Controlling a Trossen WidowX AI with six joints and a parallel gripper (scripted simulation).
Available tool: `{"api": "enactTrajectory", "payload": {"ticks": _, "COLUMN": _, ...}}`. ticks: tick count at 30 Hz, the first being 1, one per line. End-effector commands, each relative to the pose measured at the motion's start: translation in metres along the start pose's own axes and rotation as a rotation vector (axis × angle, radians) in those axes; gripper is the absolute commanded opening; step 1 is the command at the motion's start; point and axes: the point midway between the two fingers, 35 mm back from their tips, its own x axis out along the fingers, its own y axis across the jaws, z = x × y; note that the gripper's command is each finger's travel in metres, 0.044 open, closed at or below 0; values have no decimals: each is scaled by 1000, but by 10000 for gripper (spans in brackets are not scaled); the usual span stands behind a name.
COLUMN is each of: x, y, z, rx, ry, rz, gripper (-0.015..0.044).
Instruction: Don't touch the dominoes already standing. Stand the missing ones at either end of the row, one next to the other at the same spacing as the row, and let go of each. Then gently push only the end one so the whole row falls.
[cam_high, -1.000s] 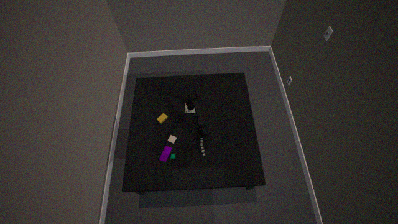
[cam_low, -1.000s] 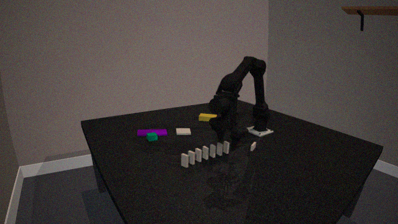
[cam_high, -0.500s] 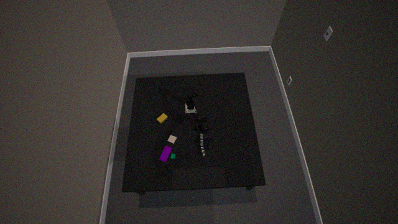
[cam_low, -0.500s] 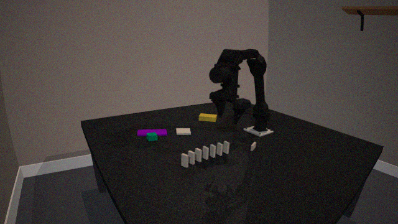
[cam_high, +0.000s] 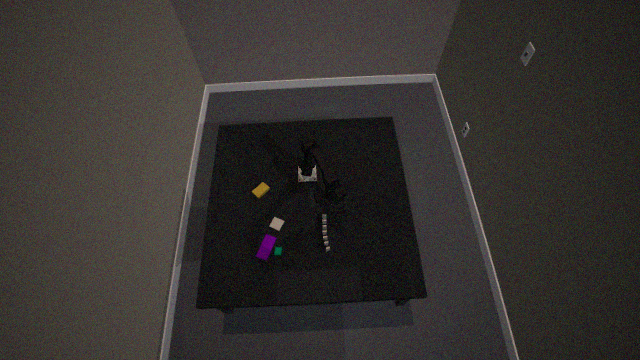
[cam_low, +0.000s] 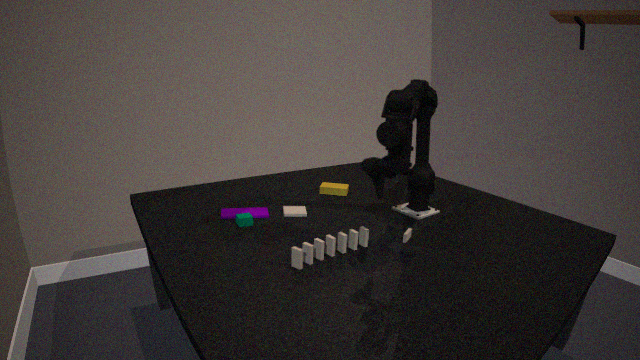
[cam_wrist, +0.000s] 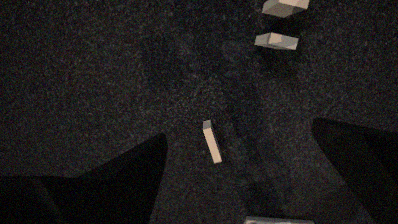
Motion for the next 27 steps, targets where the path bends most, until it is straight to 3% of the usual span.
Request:
{"api": "enactTrajectory", "payload": {"ticks": 1, "x": 20, "y": 13, "z": -29, "rx": -115, "ry": 9, "rz": 4, "gripper": 440}}
{"api": "enactTrajectory", "payload": {"ticks": 9, "x": 38, "y": 21, "z": -46, "rx": -187, "ry": 13, "rz": 5, "gripper": 440}}
{"api": "enactTrajectory", "payload": {"ticks": 17, "x": 96, "y": 24, "z": -47, "rx": -187, "ry": 14, "rz": 5, "gripper": 440}}
{"api": "enactTrajectory", "payload": {"ticks": 27, "x": 106, "y": 23, "z": -46, "rx": -187, "ry": 14, "rz": 5, "gripper": 440}}
